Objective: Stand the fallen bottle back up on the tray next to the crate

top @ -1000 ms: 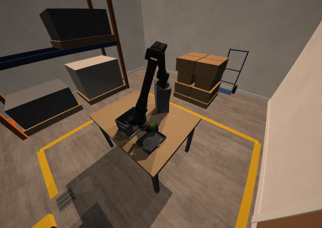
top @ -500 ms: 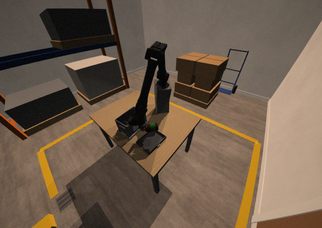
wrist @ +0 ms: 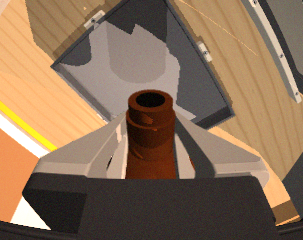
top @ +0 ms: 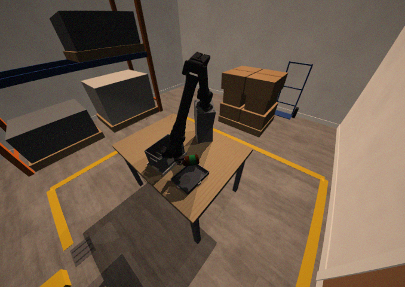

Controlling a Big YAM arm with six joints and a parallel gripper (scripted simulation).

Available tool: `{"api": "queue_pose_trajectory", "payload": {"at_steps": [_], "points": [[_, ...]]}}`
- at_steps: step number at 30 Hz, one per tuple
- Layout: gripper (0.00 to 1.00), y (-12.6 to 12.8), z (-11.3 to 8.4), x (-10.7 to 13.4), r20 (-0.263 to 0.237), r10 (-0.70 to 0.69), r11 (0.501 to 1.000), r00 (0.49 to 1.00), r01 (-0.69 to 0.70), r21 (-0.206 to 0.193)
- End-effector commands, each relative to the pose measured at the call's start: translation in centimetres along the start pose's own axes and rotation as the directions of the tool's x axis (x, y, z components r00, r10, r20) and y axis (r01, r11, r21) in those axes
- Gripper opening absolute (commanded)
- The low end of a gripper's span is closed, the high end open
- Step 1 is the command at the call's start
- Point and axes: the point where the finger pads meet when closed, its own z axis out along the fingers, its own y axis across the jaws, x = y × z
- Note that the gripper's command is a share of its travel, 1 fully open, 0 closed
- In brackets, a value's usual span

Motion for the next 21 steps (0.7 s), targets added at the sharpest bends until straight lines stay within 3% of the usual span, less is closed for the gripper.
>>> {"api": "queue_pose_trajectory", "payload": {"at_steps": [1, 21], "points": [[0.00, 0.46, -1.84, -1.16, 0.017, 0.004, 1.000, 1.000, -0.004, -0.023], [0.00, 0.43, -1.78, -1.24, 0.029, 0.009, 1.000, 1.000, -0.009, -0.026]]}}
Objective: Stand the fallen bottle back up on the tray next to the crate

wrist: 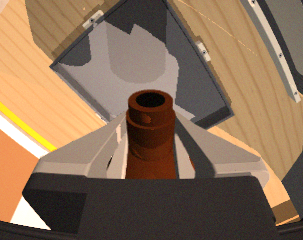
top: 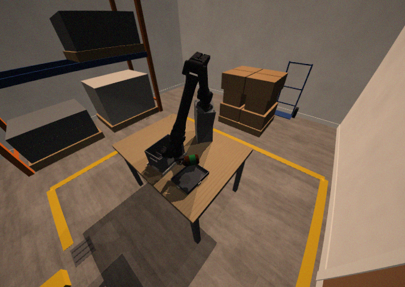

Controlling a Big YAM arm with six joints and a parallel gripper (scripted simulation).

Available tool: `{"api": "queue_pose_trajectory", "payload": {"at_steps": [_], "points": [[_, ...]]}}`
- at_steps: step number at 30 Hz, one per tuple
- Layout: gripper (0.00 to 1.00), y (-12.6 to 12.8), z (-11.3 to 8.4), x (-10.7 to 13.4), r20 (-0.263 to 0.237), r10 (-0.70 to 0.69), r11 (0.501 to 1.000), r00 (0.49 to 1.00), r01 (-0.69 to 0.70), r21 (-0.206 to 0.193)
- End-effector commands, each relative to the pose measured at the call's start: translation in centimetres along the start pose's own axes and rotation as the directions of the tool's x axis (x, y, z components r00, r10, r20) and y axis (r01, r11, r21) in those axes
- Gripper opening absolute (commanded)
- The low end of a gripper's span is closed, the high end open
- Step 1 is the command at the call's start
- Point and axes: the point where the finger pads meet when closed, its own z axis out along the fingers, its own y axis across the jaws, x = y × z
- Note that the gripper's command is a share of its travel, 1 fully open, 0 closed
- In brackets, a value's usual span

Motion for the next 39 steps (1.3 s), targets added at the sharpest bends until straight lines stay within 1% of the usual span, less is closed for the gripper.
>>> {"api": "queue_pose_trajectory", "payload": {"at_steps": [1, 2, 5, 6, 7, 9, 20, 22, 23, 25, 30, 32, 39], "points": [[0.00, 0.8, -1.8, -1.5, 0.036, 0.010, 0.999, 0.999, -0.009, -0.036], [0.00, 1.0, -1.8, -1.6, 0.042, 0.013, 0.999, 0.999, -0.011, -0.041], [0.00, 1.0, -1.8, -1.5, 0.045, 0.016, 0.999, 0.999, -0.014, -0.040], [0.00, 1.4, -1.8, -1.4, 0.048, 0.012, 0.999, 0.999, -0.010, -0.046], [0.00, 1.1, -1.6, -0.9, 0.047, 0.008, 0.999, 0.999, -0.007, -0.037], [0.00, 1.4, -1.4, -0.2, 0.051, -0.004, 0.999, 0.999, 0.006, -0.035], [0.00, 1.4, -1.5, -0.1, 0.124, -0.003, 0.999, 0.992, 0.007, -0.036], [0.00, 1.4, -1.5, -0.1, 0.124, -0.003, 0.999, 0.992, 0.007, -0.036], [0.00, 2.6, -1.9, -0.8, 0.143, -0.005, 0.998, 0.990, 0.013, -0.056], [0.00, 1.4, -1.5, -0.1, 0.144, -0.002, 0.999, 0.990, 0.007, -0.037], [0.00, 1.4, -1.5, -0.1, 0.171, 0.001, 0.999, 0.985, 0.006, -0.039], [0.00, 1.9, -1.7, -0.3, 0.183, 0.001, 0.999, 0.983, 0.008, -0.048], [0.00, 1.7, -1.7, -0.2, 0.191, 0.002, 0.999, 0.982, 0.007, -0.046]]}}
